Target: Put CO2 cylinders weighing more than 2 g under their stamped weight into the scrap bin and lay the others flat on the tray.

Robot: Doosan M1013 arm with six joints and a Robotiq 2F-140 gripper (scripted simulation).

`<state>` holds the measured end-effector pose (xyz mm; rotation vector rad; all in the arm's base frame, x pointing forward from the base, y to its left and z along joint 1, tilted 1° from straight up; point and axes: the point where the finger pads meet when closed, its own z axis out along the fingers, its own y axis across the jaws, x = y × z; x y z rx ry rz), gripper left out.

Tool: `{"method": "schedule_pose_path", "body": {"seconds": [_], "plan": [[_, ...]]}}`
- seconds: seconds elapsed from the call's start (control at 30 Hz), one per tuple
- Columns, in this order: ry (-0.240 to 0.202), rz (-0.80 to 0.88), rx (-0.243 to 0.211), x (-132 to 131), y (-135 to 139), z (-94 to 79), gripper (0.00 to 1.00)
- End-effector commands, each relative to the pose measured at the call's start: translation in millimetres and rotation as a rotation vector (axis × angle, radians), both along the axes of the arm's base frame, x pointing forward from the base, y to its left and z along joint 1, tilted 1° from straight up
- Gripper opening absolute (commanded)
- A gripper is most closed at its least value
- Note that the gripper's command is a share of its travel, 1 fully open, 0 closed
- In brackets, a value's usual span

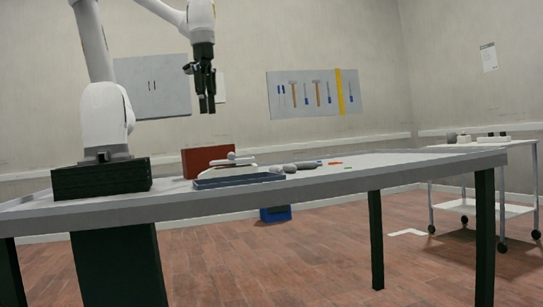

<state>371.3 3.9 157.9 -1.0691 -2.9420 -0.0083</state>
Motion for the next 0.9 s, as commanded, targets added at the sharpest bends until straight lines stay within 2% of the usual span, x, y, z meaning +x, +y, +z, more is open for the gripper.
{"method": "schedule_pose_path", "body": {"seconds": [0.0,0.23,0.33,0.4,0.43,0.47,0.63,0.87], "plan": [[-0.004,-0.279,-0.017,28.8,-4.8,-19.3,0.40],[0.000,-0.700,-0.006,61.8,-13.5,-50.5,0.40],[0.000,-0.879,-0.008,66.9,-15.0,-55.9,0.40],[0.000,-0.879,-0.008,66.9,-15.0,-55.9,0.40],[-0.003,-1.032,-0.019,67.5,-15.2,-56.6,0.40],[-0.005,-1.069,-0.024,67.8,-15.3,-56.9,0.40],[-0.005,-1.089,-0.028,66.3,-15.1,-58.7,0.40],[0.001,-1.089,-0.031,62.2,-15.1,-72.9,0.40]]}}
